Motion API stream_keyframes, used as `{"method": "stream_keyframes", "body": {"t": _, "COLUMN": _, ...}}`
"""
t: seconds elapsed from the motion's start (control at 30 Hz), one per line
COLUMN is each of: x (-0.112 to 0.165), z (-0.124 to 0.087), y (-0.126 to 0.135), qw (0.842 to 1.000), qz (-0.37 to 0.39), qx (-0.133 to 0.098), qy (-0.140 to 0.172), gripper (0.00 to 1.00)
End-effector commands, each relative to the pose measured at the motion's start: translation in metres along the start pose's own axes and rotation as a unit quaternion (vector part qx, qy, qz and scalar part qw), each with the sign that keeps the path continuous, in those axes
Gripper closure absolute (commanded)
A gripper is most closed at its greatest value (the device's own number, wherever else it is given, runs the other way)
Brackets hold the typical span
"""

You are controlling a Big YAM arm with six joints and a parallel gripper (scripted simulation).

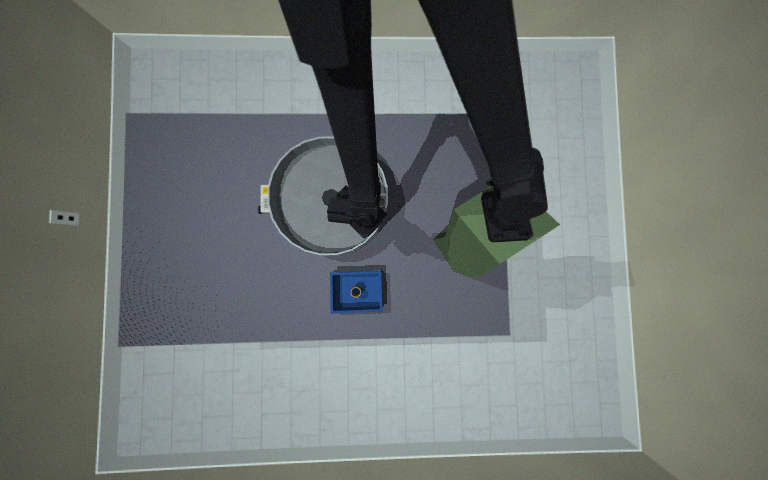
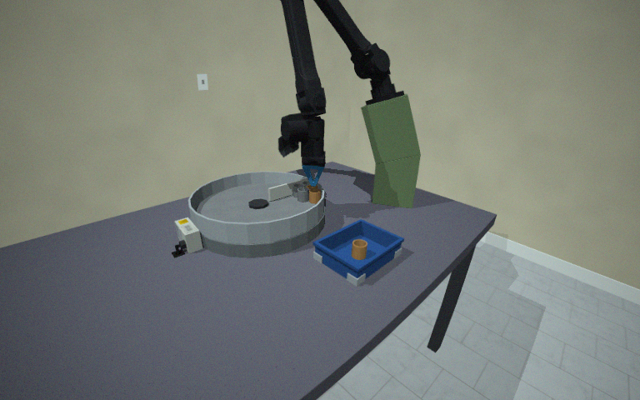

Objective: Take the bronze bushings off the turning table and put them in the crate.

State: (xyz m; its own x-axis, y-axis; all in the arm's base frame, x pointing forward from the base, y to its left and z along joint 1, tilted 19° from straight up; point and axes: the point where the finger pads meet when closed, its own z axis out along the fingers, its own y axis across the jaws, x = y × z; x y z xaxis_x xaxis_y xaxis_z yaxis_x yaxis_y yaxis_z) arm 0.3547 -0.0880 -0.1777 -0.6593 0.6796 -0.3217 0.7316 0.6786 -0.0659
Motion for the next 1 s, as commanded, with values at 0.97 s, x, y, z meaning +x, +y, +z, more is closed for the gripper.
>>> {"method": "stream_keyframes", "body": {"t": 0.97, "x": 0.0014, "z": 0.0083, "y": 0.0024, "qw": 1.0, "qz": -0.008, "qx": -0.002, "qy": -0.001, "gripper": 0.86}}
